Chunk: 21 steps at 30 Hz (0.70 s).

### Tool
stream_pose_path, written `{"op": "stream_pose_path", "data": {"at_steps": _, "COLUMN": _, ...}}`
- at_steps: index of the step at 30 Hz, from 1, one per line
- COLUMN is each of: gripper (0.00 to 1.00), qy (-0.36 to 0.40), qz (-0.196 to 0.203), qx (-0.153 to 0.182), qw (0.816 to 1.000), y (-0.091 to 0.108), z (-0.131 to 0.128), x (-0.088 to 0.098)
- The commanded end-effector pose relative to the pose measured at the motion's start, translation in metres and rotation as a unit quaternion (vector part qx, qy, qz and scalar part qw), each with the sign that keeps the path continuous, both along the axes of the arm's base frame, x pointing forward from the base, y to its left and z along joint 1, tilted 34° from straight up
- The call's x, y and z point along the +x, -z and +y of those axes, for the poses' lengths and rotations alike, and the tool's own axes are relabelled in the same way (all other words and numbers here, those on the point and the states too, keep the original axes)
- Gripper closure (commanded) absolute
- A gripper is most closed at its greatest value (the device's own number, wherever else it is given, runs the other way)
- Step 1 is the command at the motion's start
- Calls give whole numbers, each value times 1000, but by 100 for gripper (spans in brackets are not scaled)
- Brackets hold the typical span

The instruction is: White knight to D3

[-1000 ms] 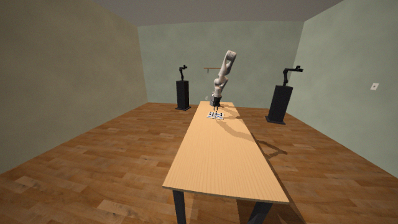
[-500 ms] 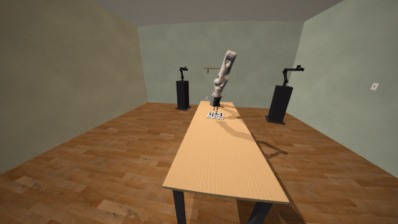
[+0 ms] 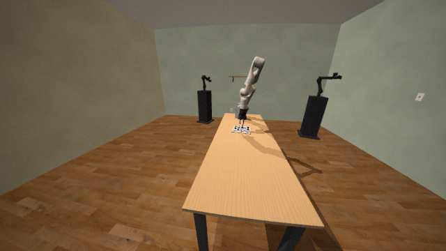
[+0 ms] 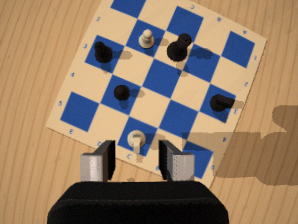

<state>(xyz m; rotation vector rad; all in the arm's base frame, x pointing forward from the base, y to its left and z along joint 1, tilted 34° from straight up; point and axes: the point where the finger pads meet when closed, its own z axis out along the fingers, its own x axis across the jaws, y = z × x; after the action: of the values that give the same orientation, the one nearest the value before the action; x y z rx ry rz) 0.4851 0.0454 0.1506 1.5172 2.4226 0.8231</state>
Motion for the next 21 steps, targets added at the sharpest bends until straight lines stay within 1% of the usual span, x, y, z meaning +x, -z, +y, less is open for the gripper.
{"op": "stream_pose_path", "data": {"at_steps": 1, "gripper": 27, "qy": 0, "qz": 0, "qx": 0, "qw": 1000, "y": 1, "z": 0, "x": 1}}
{"op": "stream_pose_path", "data": {"at_steps": 9, "gripper": 27, "qy": 0, "qz": 0, "qx": 0, "qw": 1000, "y": 5, "z": 2, "x": 3}}
{"op": "stream_pose_path", "data": {"at_steps": 21, "gripper": 27, "qy": 0, "qz": 0, "qx": 0, "qw": 1000, "y": 19, "z": 8, "x": 10}}
